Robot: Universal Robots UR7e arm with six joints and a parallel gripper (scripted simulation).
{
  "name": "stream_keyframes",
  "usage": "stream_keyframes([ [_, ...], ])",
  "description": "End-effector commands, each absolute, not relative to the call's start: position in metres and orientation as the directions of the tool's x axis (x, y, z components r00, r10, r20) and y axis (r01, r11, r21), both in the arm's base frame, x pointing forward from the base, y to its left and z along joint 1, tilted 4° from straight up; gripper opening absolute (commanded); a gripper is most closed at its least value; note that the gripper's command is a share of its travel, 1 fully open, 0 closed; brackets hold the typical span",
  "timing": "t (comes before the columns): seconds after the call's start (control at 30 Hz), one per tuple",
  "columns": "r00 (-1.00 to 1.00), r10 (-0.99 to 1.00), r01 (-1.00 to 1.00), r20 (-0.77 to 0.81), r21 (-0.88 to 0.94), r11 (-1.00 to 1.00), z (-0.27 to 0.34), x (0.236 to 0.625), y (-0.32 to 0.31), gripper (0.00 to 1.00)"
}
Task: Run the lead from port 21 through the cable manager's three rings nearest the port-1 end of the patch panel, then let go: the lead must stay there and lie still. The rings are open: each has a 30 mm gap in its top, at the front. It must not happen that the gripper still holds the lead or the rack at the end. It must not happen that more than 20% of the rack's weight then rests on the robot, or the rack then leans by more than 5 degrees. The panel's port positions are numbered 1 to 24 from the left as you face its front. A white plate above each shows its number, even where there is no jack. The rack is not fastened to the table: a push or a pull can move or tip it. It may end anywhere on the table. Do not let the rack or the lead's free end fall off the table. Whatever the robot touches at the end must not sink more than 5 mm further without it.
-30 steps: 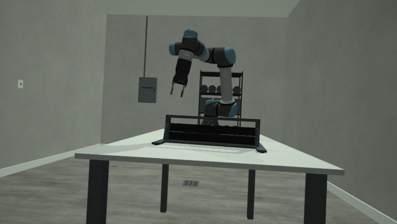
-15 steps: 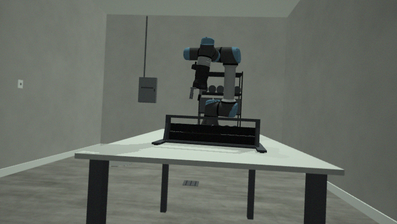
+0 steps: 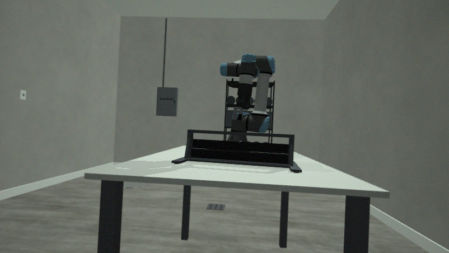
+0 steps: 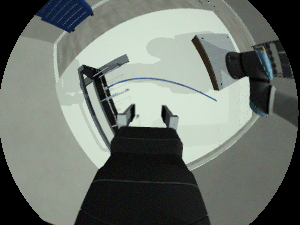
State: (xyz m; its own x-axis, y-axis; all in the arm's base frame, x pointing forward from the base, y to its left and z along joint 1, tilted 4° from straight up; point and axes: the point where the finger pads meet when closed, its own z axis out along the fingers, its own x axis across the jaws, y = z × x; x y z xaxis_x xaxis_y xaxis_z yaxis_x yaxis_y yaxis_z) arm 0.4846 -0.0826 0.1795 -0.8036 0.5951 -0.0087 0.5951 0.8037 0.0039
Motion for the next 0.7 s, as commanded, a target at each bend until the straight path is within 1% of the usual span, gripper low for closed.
stream_keyframes([
  [0.0, -0.888, 0.461, 0.460, -0.004, 0.025, 0.887, 0.165, 0.453, -0.047, 1.00],
  [0.07, -0.909, 0.417, 0.417, -0.003, 0.032, 0.909, 0.160, 0.442, -0.036, 1.00],
  [0.13, -0.909, 0.417, 0.417, -0.003, 0.032, 0.909, 0.160, 0.442, -0.036, 1.00],
  [0.43, -0.966, 0.259, 0.259, -0.004, 0.055, 0.964, 0.141, 0.406, -0.001, 1.00],
  [0.67, -0.981, 0.196, 0.195, -0.006, 0.064, 0.979, 0.133, 0.391, 0.012, 1.00],
])
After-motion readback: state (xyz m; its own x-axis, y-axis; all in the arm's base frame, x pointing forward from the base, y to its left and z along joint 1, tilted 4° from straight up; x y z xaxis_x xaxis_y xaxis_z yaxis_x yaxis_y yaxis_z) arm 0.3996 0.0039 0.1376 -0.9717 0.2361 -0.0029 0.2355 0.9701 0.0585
